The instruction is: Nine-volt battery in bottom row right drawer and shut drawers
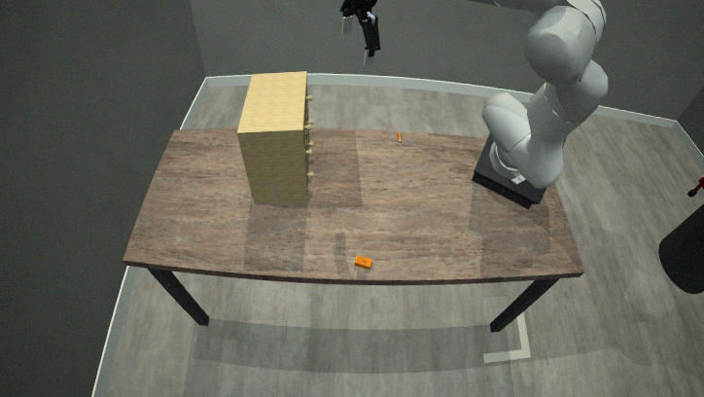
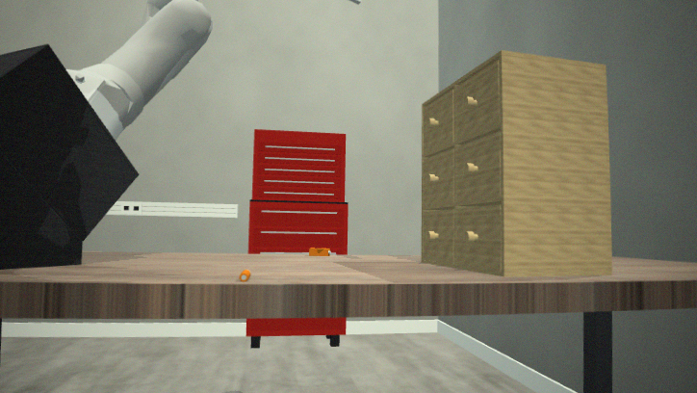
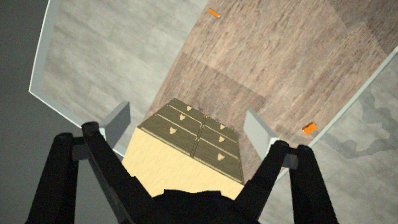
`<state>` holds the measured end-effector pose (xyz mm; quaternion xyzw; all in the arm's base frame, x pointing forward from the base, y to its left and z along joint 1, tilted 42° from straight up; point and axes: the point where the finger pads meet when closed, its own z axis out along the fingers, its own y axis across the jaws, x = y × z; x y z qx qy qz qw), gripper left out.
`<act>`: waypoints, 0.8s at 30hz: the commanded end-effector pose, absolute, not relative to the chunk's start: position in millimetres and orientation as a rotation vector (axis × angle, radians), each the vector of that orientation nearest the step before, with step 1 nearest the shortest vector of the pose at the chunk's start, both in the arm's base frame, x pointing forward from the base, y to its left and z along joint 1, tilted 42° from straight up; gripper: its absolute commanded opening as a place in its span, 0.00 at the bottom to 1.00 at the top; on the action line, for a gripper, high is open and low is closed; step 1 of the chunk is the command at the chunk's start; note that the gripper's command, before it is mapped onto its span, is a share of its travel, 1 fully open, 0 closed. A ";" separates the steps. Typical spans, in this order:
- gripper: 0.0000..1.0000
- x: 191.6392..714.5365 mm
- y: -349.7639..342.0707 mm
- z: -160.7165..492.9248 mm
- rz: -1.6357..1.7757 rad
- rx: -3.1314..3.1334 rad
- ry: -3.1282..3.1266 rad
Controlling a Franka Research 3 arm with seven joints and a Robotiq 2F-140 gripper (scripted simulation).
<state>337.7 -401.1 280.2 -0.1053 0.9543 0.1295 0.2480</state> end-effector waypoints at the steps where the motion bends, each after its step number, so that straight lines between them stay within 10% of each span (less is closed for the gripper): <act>1: 1.00 335.6 -397.3 273.5 0.393 -0.241 2.606; 24: 1.00 322.2 -391.7 244.5 0.503 -0.112 2.610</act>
